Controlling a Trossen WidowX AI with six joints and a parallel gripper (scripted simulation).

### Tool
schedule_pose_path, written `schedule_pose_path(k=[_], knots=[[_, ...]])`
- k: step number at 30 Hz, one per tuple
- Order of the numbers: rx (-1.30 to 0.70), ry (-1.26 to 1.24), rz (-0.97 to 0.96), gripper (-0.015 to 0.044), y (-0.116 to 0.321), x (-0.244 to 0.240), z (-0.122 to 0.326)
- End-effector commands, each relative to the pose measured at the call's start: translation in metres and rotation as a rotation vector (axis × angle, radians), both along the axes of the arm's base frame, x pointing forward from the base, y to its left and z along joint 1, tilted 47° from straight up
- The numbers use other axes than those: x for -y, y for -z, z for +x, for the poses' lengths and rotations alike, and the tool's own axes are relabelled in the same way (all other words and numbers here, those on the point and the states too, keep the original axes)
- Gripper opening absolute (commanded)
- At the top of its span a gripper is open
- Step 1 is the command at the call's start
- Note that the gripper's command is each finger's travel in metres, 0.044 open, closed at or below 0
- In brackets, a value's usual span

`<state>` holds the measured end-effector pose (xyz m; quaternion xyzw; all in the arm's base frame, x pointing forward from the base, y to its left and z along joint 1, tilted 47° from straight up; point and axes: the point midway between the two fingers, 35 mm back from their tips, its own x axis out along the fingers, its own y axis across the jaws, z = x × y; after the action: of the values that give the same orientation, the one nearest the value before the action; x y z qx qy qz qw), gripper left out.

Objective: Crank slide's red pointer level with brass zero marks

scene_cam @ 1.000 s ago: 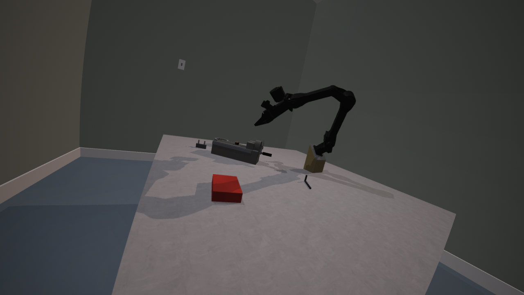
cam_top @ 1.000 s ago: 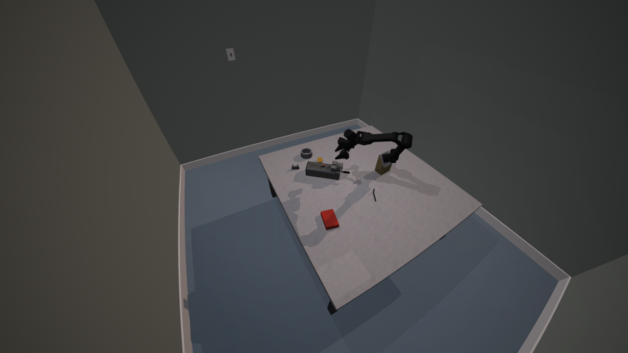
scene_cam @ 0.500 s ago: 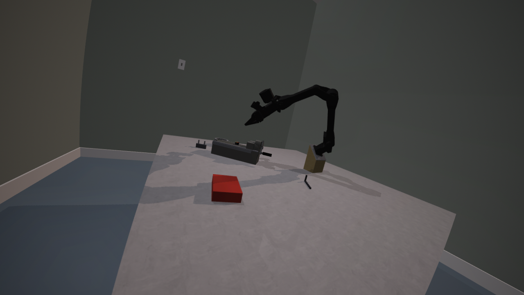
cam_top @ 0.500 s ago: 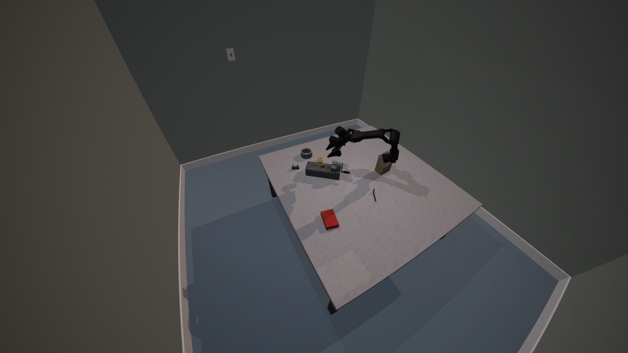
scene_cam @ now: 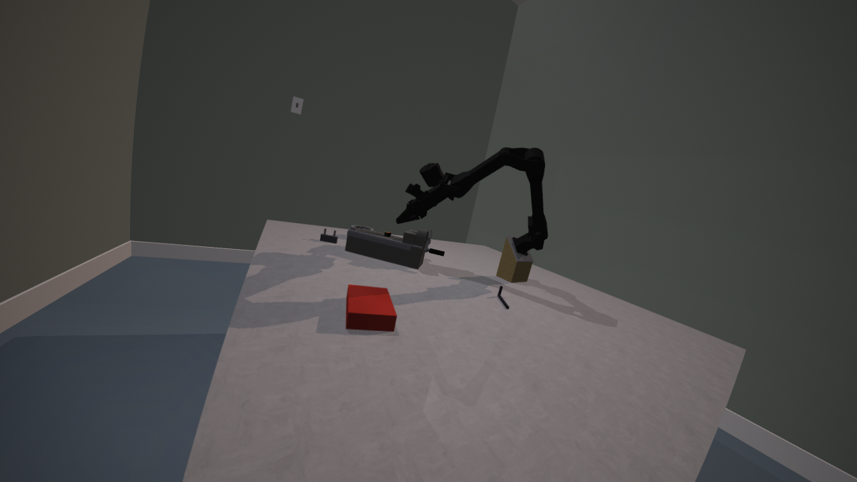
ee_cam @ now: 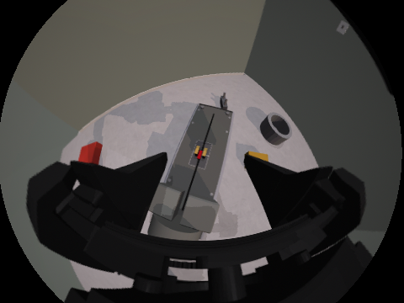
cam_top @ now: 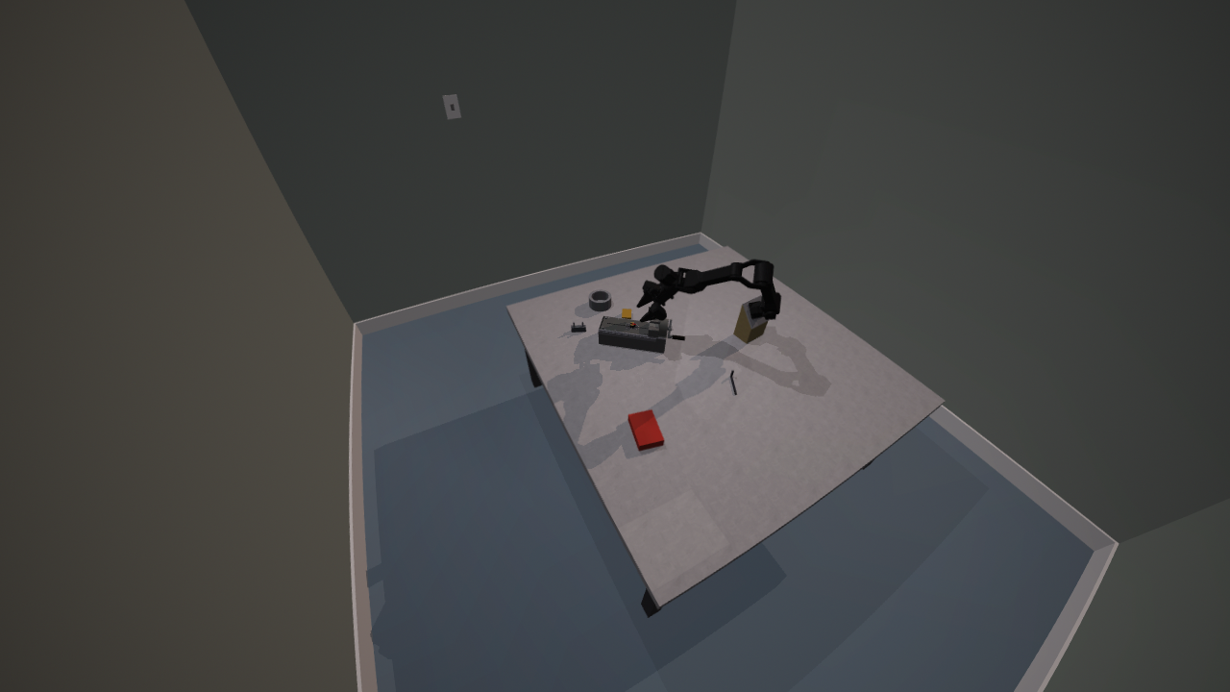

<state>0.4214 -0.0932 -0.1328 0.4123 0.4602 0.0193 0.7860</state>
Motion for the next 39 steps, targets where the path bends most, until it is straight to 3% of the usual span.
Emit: schedule_pose_path(k=[1,10,19,39], knots=[[-0.006,0.007,0.000,0.0440,0.001,0.000,-0.001],[-0.006,0.007,0.000,0.0440,0.000,0.001,-0.001],[0.000,0.001,-0.003,0.0440,-0.046,0.048,0.008],[-0.144,0.112,-0.036,0.0440,-0.112,0.000,-0.044]])
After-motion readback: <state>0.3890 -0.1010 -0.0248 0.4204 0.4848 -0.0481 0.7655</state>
